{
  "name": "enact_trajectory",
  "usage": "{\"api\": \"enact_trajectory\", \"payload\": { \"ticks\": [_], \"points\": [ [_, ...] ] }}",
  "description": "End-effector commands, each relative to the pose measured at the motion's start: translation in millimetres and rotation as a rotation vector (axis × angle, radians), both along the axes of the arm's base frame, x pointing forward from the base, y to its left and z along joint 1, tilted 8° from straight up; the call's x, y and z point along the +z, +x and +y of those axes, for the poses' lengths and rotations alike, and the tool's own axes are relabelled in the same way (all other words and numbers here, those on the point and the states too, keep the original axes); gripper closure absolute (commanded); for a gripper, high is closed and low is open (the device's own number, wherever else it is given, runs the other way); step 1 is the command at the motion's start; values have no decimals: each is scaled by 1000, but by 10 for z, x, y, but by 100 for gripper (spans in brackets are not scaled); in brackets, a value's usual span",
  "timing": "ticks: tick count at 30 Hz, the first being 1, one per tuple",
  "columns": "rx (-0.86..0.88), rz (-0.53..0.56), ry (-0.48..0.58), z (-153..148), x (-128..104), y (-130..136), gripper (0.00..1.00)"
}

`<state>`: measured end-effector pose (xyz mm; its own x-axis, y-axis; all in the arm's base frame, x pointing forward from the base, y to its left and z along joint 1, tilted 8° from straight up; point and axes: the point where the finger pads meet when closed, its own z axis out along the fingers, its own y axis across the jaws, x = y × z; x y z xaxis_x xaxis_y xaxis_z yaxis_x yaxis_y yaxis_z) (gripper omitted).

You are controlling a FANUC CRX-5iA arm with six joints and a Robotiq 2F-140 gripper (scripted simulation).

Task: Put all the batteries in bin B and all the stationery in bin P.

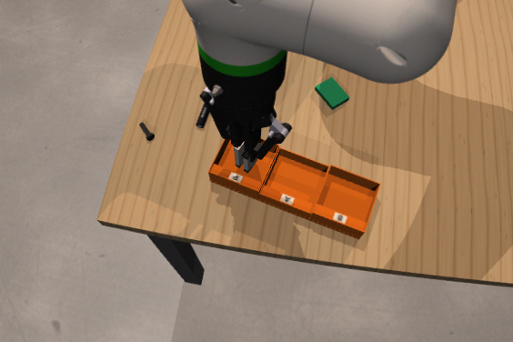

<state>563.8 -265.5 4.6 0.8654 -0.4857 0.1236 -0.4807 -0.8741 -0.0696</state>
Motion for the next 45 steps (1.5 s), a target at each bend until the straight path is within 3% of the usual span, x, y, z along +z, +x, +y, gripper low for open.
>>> {"api": "enact_trajectory", "payload": {
  "ticks": [1,29,35,40,45],
  "points": [
    [0,0,0,-1,2,1,85],
    [0,0,0,-1,279,-38,85],
    [0,0,0,-1,517,-72,85],
    [0,0,0,-1,521,-73,85],
    [0,0,0,186,531,-5,85]
  ]
}}
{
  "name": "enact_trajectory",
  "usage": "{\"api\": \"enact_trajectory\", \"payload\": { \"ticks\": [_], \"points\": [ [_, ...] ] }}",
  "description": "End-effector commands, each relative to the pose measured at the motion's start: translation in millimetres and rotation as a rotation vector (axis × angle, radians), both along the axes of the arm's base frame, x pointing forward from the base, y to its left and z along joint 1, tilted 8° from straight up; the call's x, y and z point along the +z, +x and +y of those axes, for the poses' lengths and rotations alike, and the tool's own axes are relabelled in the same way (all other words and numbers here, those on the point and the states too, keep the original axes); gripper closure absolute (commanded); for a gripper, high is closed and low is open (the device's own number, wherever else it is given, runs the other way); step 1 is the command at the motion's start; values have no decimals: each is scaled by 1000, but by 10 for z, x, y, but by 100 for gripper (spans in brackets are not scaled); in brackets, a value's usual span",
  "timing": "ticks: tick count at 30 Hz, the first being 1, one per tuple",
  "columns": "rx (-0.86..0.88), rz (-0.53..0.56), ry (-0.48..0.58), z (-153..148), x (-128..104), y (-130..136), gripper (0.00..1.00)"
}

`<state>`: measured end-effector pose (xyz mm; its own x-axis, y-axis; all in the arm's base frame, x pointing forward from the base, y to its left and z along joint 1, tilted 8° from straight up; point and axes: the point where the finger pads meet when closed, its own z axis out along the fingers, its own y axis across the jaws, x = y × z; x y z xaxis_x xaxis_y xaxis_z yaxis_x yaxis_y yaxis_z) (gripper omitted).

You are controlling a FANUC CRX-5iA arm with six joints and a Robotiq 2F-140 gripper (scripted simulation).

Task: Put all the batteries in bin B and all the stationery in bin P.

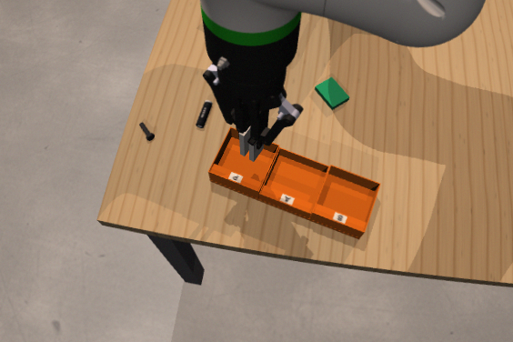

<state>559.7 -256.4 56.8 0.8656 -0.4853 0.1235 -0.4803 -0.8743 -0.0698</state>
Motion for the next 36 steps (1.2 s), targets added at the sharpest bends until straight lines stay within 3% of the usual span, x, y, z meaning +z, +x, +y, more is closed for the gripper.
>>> {"api": "enact_trajectory", "payload": {
  "ticks": [1,14,20,36],
  "points": [
    [-1,0,0,95,10,36,85],
    [-1,0,0,695,41,255,85],
    [-1,0,0,695,41,255,85],
    [-1,0,0,695,-328,308,85]
  ]
}}
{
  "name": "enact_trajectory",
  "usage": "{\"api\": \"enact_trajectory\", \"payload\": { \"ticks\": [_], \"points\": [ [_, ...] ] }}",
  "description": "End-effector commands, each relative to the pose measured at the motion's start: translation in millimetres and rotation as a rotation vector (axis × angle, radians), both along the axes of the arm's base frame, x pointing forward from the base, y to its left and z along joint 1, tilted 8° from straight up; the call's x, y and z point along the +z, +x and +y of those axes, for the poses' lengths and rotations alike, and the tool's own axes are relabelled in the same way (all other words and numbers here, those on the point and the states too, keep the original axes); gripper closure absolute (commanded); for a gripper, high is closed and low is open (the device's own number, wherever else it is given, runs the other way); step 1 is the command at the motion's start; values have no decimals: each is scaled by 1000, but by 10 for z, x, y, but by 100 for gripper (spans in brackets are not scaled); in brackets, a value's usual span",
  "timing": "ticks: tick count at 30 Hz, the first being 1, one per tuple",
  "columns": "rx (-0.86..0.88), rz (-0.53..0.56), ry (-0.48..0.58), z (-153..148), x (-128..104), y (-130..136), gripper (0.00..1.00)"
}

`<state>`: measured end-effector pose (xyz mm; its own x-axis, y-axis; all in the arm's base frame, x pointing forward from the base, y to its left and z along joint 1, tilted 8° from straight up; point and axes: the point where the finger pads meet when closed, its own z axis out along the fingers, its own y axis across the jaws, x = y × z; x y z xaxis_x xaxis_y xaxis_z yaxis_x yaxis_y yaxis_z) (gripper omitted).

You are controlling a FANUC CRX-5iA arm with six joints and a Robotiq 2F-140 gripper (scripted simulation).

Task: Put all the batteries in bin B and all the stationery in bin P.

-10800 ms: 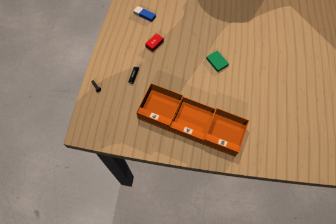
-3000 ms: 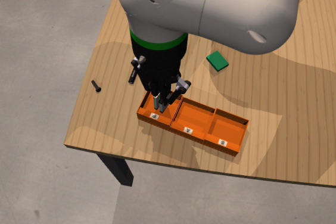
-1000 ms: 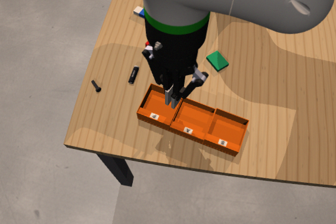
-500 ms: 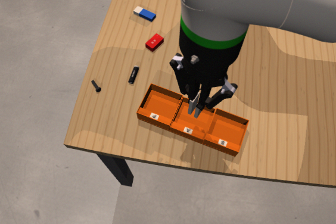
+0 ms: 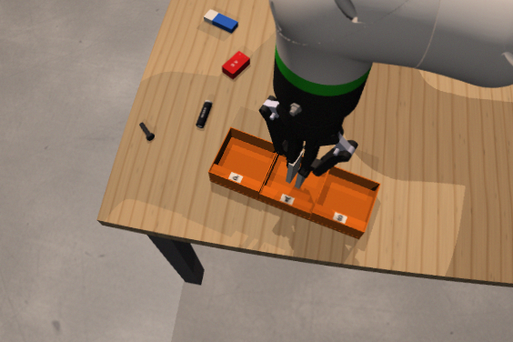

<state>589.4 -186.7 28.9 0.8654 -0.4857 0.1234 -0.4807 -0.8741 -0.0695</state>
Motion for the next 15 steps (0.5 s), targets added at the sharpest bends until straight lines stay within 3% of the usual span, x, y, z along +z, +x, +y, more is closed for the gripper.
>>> {"api": "enact_trajectory", "payload": {
  "ticks": [1,6,15],
  "points": [
    [0,-1,0,-1,-75,15,85],
    [0,-1,0,-1,-198,32,85],
    [0,-1,0,-1,-198,32,85]
  ]
}}
